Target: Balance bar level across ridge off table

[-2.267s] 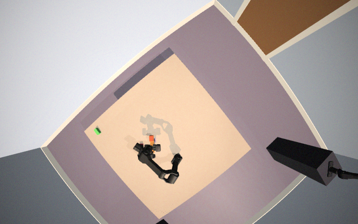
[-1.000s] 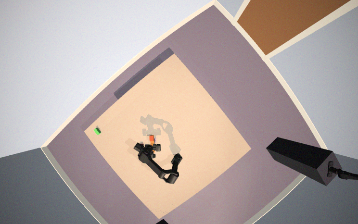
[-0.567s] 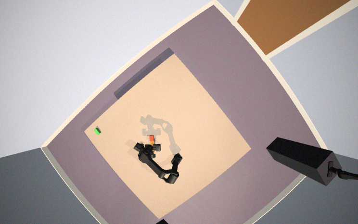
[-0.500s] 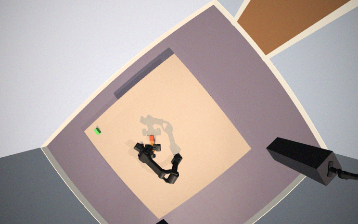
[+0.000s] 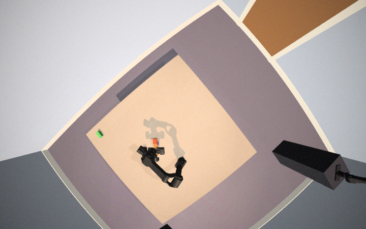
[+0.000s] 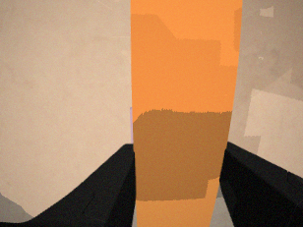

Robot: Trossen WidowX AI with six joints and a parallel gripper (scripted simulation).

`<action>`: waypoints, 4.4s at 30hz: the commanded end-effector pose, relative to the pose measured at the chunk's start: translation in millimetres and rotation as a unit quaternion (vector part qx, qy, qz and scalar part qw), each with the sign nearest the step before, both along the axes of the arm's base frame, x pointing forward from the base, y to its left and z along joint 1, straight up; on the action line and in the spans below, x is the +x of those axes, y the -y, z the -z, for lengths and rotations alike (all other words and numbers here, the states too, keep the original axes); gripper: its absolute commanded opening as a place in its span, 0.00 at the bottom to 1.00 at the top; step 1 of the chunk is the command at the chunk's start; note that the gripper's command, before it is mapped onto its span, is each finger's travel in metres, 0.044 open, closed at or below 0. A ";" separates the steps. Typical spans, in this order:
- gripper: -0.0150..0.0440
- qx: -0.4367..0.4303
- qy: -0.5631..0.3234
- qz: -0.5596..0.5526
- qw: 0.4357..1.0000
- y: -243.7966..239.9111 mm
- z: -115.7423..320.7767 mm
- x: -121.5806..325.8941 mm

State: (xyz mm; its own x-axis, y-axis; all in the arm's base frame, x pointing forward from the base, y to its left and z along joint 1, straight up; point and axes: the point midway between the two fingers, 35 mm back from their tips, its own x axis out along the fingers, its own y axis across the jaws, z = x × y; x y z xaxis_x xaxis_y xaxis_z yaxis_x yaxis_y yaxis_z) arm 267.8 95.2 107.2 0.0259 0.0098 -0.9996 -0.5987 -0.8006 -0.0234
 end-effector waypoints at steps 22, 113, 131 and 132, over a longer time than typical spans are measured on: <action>0.25 0.000 0.000 -0.003 1.000 0.1 2.5 0.4; 0.25 0.000 0.001 -0.001 1.000 -0.1 5.2 -0.2; 0.34 0.000 0.001 -0.001 1.000 -0.1 5.2 -0.2; 0.39 0.000 0.001 -0.001 1.000 -0.1 5.2 -0.2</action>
